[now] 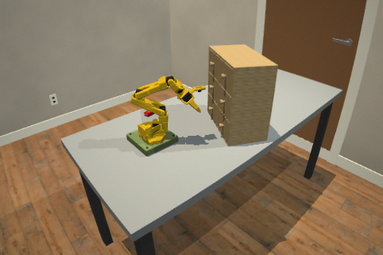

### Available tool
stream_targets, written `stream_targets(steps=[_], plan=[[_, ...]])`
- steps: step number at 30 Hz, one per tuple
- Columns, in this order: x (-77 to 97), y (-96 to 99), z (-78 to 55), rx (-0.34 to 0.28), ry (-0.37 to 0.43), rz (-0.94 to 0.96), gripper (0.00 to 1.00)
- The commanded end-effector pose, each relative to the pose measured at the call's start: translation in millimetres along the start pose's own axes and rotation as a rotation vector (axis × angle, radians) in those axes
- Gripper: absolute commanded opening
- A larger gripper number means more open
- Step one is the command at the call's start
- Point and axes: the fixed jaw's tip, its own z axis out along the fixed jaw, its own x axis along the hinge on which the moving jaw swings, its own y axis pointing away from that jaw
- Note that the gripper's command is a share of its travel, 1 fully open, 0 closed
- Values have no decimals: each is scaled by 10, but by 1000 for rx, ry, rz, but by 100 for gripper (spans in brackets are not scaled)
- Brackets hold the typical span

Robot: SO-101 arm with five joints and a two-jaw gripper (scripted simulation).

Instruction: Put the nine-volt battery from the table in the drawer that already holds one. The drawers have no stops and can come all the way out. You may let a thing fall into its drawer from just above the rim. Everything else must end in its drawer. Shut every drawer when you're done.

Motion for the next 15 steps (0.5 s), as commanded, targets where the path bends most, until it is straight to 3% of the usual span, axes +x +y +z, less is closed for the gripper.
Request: stream_targets(steps=[1,15], plan=[[-43,-35,-20,15,-24,108,21],[-55,-47,-20,16,-25,301,21]])
